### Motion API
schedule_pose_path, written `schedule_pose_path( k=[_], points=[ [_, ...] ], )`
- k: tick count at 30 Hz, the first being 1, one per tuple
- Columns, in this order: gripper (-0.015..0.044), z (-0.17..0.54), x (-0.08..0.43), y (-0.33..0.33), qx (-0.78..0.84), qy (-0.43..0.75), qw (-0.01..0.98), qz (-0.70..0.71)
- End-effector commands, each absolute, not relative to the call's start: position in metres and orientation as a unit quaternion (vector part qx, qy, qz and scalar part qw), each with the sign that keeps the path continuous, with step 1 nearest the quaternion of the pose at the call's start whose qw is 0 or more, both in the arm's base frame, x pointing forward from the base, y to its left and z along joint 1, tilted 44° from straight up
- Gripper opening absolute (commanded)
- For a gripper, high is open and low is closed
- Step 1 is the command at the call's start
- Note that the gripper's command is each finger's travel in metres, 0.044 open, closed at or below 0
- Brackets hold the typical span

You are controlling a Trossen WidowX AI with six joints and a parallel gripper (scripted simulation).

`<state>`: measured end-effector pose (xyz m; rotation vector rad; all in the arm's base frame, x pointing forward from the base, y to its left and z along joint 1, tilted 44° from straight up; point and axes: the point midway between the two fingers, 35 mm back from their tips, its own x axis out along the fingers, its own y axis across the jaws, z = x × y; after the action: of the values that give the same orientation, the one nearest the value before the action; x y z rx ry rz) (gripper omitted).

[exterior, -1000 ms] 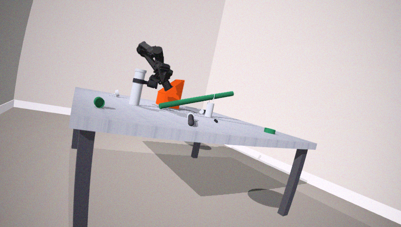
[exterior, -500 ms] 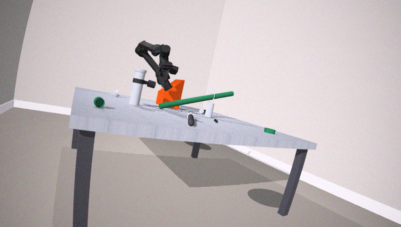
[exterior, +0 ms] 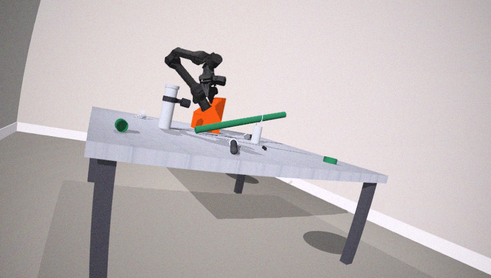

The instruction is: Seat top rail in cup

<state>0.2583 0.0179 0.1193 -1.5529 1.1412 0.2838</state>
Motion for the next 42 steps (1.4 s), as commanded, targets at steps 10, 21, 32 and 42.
schedule_pose_path(
  k=[10,21,32,42],
  points=[
    [0.044,0.122,0.235,0.086,-0.434,0.466,0.764,-0.106],
    [0.044,0.125,0.226,0.105,-0.315,0.416,0.832,-0.187],
    [0.044,0.125,0.226,0.105,-0.315,0.416,0.832,-0.187],
    [0.044,0.122,0.227,0.104,-0.295,0.419,0.835,-0.2]
  ],
)
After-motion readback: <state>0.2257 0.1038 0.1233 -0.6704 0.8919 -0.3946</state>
